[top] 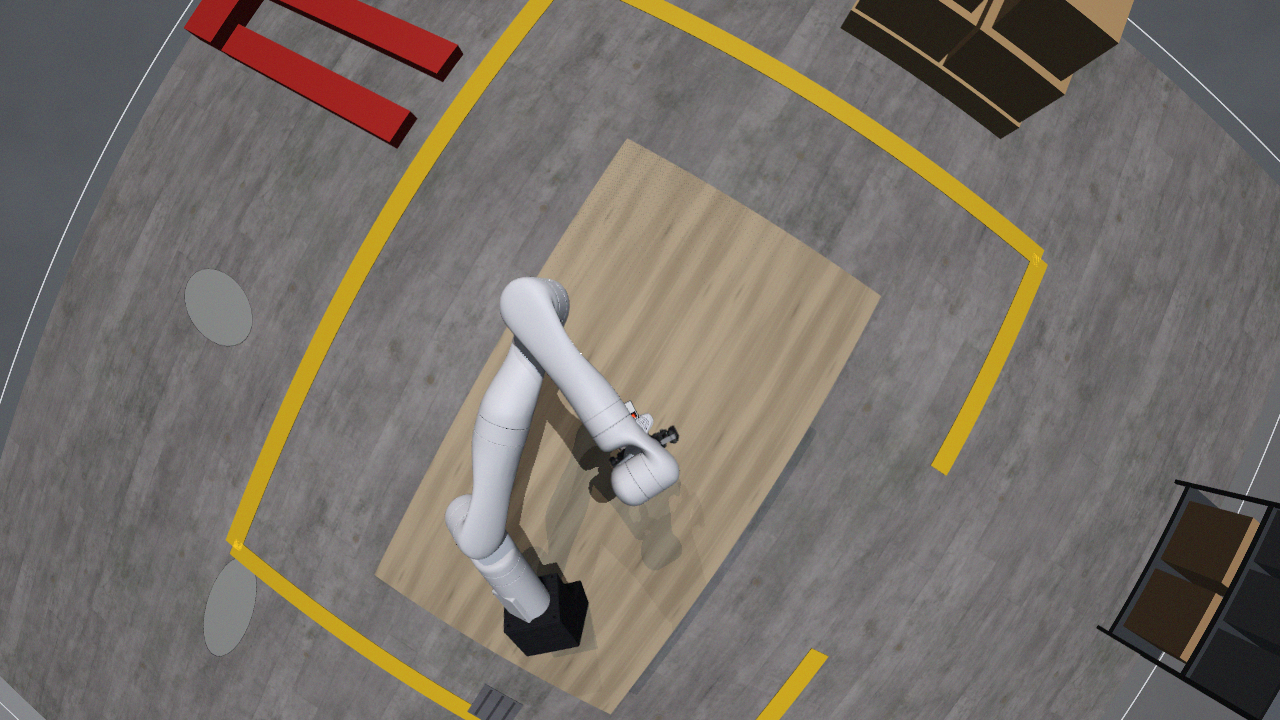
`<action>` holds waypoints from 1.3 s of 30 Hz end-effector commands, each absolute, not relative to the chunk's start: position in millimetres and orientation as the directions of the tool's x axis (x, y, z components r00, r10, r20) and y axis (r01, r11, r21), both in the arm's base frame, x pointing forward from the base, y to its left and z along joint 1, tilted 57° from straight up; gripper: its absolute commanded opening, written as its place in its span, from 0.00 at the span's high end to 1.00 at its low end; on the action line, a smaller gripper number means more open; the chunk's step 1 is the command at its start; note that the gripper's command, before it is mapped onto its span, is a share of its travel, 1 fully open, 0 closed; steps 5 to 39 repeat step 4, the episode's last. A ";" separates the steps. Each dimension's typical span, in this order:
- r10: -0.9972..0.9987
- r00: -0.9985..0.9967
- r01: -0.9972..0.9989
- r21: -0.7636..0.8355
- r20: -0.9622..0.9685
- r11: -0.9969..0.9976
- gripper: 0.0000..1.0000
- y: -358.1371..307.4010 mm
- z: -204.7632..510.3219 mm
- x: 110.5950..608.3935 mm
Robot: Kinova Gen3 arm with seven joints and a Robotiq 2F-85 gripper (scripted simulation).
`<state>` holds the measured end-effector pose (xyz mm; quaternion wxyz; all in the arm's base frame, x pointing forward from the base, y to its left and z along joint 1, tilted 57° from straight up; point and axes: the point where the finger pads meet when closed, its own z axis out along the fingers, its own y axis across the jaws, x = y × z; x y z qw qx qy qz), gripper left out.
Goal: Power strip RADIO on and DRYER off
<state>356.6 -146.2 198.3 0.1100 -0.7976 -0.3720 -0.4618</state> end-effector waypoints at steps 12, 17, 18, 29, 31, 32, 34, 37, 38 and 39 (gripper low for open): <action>0.492 0.297 0.694 0.169 0.818 -0.700 0.00 -146.8 198.6 356.5; 0.492 0.297 0.694 0.169 0.818 -0.700 0.00 -146.8 198.6 356.5; 0.492 0.297 0.694 0.169 0.818 -0.700 0.00 -146.8 198.6 356.5; 0.492 0.297 0.694 0.169 0.818 -0.700 0.00 -146.8 198.6 356.5; 0.492 0.297 0.694 0.169 0.818 -0.700 0.00 -146.8 198.6 356.5; 0.492 0.297 0.694 0.169 0.818 -0.700 0.00 -146.8 198.6 356.5; 0.492 0.297 0.694 0.169 0.818 -0.700 0.00 -146.8 198.6 356.5; 0.492 0.297 0.694 0.169 0.818 -0.700 0.00 -146.8 198.6 356.5; 0.492 0.297 0.694 0.169 0.818 -0.700 0.00 -146.8 198.6 356.5; 0.492 0.297 0.694 0.169 0.818 -0.700 0.00 -146.8 198.6 356.5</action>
